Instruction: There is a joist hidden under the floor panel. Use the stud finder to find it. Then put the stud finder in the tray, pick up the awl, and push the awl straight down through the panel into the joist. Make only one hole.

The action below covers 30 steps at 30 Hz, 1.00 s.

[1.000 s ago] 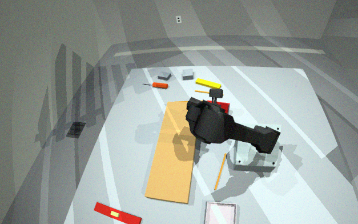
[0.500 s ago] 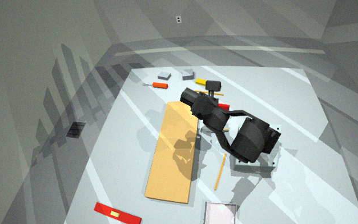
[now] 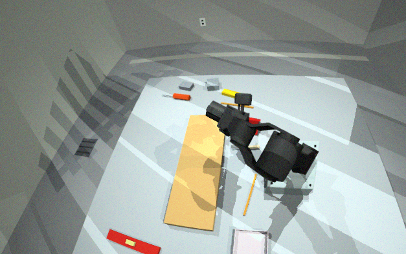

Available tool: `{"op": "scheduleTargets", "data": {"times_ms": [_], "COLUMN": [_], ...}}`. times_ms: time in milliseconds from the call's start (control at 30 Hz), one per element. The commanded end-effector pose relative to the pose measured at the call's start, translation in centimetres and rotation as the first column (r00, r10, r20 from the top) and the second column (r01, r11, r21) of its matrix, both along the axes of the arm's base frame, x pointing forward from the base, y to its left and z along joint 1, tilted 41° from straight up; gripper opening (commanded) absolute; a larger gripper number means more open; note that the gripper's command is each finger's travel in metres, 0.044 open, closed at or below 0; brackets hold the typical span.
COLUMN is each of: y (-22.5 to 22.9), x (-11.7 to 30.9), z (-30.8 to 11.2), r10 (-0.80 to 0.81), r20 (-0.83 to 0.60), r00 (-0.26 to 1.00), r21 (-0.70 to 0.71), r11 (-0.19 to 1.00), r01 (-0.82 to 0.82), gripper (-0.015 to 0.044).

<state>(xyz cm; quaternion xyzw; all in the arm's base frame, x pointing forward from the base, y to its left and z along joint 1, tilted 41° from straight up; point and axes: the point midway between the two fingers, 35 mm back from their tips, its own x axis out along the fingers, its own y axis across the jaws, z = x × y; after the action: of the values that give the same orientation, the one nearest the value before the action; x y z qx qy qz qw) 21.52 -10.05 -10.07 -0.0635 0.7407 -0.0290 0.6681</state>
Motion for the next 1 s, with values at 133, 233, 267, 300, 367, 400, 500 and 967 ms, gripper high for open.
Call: {"op": "scheduleTargets", "data": {"times_ms": [133, 233, 267, 300, 367, 400, 500, 967], "y": [0.0, -0.6, -0.9, -1.2, -1.8, -2.0, -2.5, -4.6], "x": [-0.1, -0.2, -0.3, -0.4, -0.6, -0.6, -0.6, -1.1], "z": [-0.1, -1.2, -1.7, -2.1, -3.0, -3.5, -4.7, -9.3], "r10": [0.005, 0.151, 0.213, 0.274, 0.39, 0.445, 0.593, 0.623], "r20": [-0.006, -0.047, -0.052, -0.048, -0.015, 0.013, 0.13, 0.776], "r00": [1.0, 0.987, 0.976, 0.961, 0.921, 0.895, 0.795, 0.101], "r21": [0.009, 0.122, 0.174, 0.226, 0.324, 0.368, 0.471, 0.179], "r11": [1.0, 0.982, 0.964, 0.94, 0.873, 0.831, 0.669, -0.064], "r01": [-0.005, -0.144, -0.201, -0.257, -0.364, -0.418, -0.576, -0.982], "gripper": [0.044, 0.044, 0.044, 0.044, 0.044, 0.044, 0.044, 0.044]}}
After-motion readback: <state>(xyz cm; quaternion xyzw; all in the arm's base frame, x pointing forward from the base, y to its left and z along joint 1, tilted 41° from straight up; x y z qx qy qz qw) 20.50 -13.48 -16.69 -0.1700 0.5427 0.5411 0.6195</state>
